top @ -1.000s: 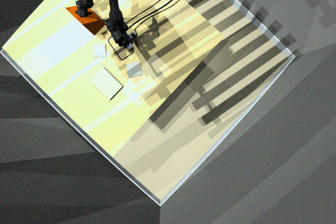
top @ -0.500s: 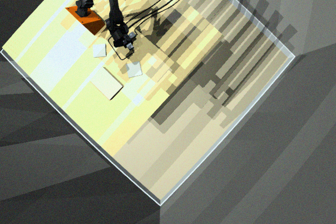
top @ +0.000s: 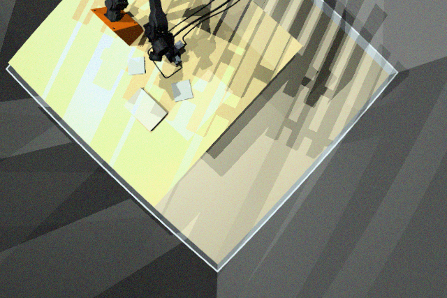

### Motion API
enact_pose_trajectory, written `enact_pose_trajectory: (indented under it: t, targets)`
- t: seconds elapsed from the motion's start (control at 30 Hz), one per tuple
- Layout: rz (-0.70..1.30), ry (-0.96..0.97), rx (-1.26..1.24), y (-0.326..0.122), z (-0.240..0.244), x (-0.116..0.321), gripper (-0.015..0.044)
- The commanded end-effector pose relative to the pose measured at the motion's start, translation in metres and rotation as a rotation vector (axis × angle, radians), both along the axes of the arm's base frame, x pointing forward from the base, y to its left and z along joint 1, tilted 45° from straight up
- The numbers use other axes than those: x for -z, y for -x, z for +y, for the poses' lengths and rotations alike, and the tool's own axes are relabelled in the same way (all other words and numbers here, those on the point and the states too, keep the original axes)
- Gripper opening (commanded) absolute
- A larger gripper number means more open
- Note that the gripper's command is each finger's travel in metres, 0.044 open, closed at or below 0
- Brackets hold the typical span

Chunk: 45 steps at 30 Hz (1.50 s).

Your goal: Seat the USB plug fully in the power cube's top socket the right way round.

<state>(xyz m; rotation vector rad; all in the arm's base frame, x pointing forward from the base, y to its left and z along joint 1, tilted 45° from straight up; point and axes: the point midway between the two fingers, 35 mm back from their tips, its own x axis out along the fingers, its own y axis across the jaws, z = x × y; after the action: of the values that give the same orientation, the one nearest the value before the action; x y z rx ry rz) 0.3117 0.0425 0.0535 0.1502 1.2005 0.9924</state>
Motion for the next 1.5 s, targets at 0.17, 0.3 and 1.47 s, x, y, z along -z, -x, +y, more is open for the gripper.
enact_pose_trajectory:
  t: [0.17, 0.3, 1.47]
  targets:
    - [0.164, -0.003, 0.165, -0.0001, 0.0001, 0.0003, 0.0000]
    - [0.238, -0.005, 0.239, -0.0001, 0.0001, 0.0003, 0.0000]
    - [0.887, -0.019, 0.887, -0.0001, 0.0001, 0.0003, 0.0000]
